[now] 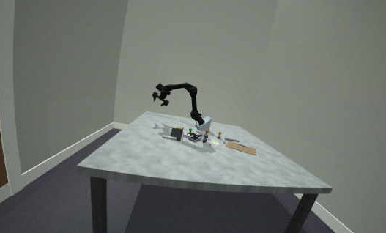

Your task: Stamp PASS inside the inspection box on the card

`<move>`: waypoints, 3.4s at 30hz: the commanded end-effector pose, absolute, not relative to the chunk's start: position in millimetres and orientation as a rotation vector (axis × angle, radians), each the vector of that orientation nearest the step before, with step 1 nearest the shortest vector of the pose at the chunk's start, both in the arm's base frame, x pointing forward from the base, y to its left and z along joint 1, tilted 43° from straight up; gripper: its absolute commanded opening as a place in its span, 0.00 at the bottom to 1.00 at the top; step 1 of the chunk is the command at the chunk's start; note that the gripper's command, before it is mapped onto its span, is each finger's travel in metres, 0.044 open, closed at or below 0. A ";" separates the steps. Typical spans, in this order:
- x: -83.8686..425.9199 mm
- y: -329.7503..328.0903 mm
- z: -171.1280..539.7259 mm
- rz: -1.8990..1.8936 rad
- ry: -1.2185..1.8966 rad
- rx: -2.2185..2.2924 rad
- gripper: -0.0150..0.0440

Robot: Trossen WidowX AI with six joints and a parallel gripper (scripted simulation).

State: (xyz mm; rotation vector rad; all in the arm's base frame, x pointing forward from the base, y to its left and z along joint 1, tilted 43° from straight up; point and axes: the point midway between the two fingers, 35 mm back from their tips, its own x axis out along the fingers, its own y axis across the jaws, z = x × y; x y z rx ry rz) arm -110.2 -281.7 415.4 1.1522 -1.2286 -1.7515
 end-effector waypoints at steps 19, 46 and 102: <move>116.0 -285.5 299.4 -1.532 0.082 1.070 0.62; 246.8 -52.8 173.7 -0.623 1.294 -0.369 0.62; 258.5 -54.4 112.5 -0.453 1.343 -0.674 0.62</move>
